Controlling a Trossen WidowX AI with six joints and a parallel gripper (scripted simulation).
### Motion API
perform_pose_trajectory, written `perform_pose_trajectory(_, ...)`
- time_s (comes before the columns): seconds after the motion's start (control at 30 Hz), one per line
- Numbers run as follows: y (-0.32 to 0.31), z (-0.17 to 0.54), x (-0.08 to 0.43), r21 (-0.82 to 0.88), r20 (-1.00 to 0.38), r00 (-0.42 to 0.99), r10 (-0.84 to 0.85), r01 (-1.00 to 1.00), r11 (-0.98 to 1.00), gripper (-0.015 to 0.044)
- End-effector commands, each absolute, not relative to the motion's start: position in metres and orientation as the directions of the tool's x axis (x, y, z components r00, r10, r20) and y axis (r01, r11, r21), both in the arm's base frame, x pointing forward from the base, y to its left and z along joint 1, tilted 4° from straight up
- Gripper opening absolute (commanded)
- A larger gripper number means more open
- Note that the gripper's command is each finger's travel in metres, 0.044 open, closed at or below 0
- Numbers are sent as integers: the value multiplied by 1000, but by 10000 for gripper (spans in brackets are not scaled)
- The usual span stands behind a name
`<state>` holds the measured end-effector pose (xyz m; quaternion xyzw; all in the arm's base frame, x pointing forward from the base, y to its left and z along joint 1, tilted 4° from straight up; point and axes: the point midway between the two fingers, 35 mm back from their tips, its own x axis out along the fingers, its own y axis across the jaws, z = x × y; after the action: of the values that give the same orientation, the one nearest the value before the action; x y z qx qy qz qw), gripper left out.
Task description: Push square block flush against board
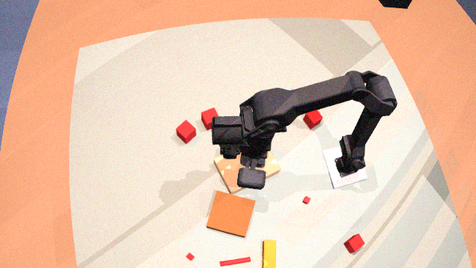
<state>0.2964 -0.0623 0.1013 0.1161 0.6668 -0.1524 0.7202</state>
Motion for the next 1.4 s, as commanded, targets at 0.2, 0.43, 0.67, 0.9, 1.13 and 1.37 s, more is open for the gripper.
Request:
perform_pose_trajectory(0.2,-97,105,287,-11,-996,59,-67,668,744,0)
perform_pose_trajectory(0.43,-121,107,278,4,-996,54,-72,826,563,0)
perform_pose_trajectory(0.67,-145,109,267,19,-996,49,-76,937,350,0)
perform_pose_trajectory(0.9,-159,110,259,29,-996,45,-78,979,202,0)
perform_pose_trajectory(1.13,-163,67,262,29,-996,45,-78,979,202,0)
perform_pose_trajectory(1.37,-162,55,262,29,-996,45,-78,979,202,0)
